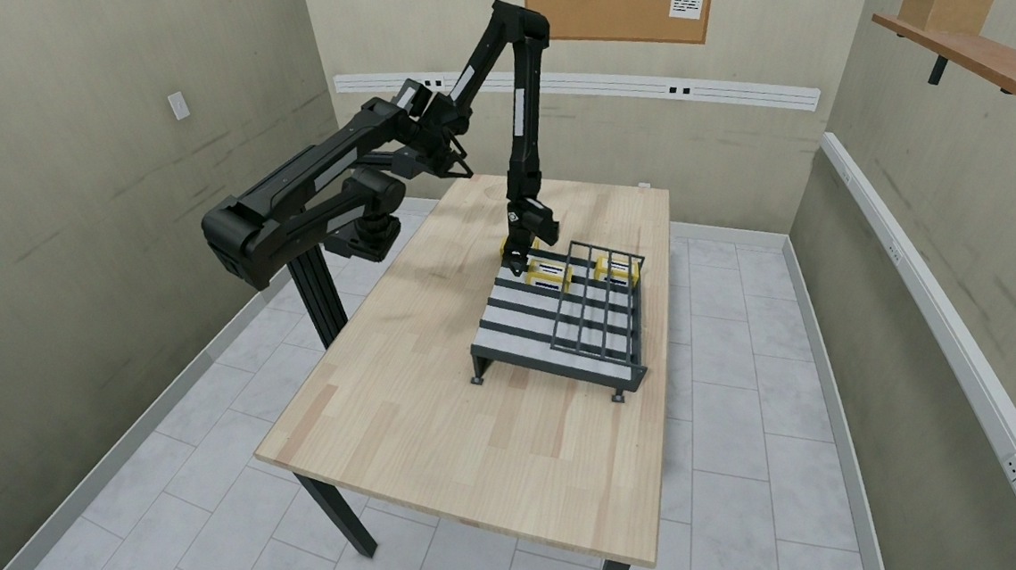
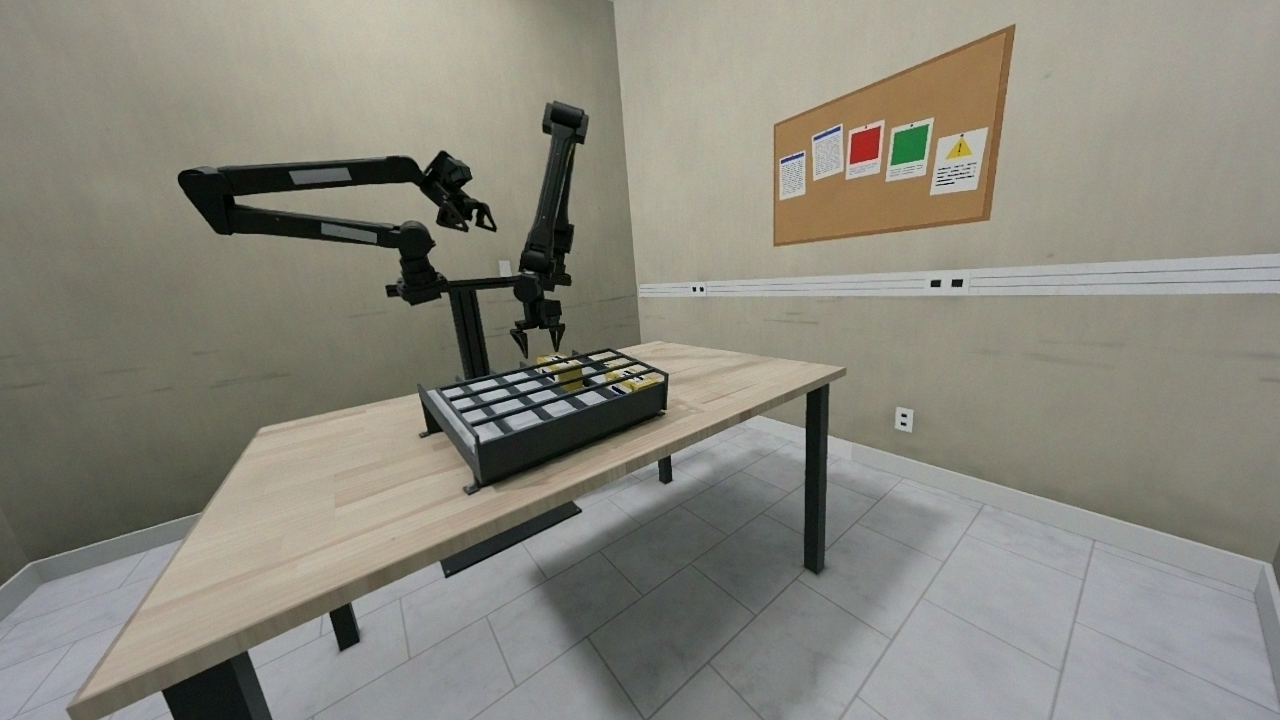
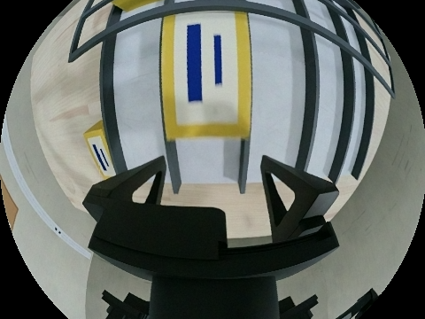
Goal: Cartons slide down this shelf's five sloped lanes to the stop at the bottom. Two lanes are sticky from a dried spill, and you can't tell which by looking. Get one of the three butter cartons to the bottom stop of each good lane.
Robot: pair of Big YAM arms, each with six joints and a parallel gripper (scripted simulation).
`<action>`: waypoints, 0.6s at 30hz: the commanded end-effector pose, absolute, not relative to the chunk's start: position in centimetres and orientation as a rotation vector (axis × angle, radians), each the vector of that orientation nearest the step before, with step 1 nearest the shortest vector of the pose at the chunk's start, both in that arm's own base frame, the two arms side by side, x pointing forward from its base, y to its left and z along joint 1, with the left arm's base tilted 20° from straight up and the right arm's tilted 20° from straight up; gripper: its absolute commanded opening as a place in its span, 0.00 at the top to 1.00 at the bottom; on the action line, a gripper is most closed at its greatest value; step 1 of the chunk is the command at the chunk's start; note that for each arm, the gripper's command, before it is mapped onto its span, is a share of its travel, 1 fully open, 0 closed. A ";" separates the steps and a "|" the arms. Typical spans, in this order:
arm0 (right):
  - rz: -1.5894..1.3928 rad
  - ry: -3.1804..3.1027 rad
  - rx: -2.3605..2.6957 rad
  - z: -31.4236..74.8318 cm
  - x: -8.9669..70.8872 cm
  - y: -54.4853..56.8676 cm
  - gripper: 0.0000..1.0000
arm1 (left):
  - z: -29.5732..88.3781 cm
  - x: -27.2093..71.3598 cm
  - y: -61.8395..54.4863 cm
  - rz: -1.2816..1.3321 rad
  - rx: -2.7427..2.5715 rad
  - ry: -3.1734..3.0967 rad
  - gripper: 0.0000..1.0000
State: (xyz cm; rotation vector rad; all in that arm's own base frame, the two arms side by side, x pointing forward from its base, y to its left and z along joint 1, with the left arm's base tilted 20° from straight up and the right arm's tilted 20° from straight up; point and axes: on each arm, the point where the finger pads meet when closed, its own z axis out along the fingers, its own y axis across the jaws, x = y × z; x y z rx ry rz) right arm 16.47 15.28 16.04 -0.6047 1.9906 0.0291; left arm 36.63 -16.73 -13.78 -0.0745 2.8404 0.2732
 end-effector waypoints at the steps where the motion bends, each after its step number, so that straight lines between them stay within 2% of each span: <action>1: 0.054 1.979 -0.595 17.3 16.4 15.7 0.00 | -11.6 36.1 -17.7 0.263 -0.082 2.827 0.00; 7: 0.054 1.979 -0.595 17.3 16.4 15.7 0.00 | -8.8 35.1 -18.2 0.262 -0.083 2.826 0.00; 8: 0.054 1.979 -0.595 17.3 16.4 15.7 0.00 | -8.3 34.8 -18.2 0.265 -0.083 2.828 0.09; 18: 0.011 1.963 -0.775 14.2 16.8 19.5 0.00 | -8.3 37.5 -13.4 0.233 -0.131 2.802 0.09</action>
